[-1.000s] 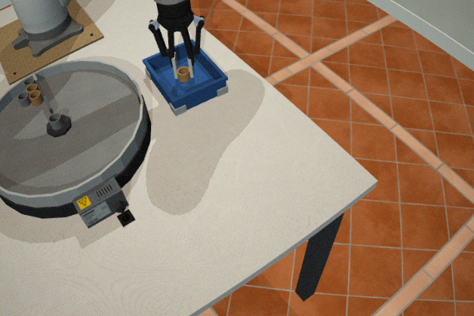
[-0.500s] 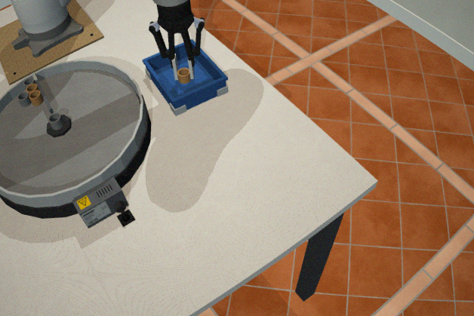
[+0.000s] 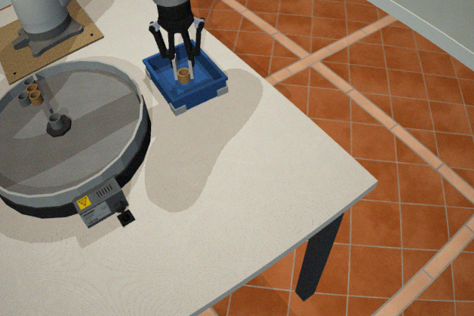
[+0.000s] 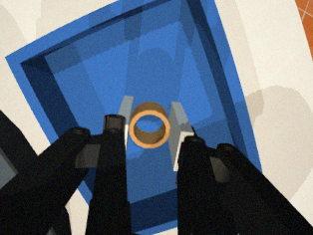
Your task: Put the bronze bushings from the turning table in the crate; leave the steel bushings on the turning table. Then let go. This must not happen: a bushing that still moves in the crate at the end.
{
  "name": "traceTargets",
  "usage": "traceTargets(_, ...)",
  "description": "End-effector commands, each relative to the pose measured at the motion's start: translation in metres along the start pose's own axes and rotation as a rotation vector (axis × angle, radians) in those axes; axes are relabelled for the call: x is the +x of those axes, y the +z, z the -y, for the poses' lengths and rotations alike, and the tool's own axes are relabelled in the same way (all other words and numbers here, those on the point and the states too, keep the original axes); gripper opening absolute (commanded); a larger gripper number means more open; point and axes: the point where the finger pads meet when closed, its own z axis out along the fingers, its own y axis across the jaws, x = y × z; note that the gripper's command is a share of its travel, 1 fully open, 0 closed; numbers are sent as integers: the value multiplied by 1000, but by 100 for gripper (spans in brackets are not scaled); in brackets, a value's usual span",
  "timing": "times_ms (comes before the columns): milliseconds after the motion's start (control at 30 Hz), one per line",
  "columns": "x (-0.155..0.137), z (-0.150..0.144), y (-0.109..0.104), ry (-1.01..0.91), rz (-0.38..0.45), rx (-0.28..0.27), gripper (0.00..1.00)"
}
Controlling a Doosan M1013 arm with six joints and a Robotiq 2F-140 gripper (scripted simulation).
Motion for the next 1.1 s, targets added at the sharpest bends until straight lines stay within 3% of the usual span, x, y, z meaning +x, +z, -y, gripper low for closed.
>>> traceTargets(0,0,0,0,0,0,0,0)
traceTargets(1067,0,0,3,0,0,0,0)
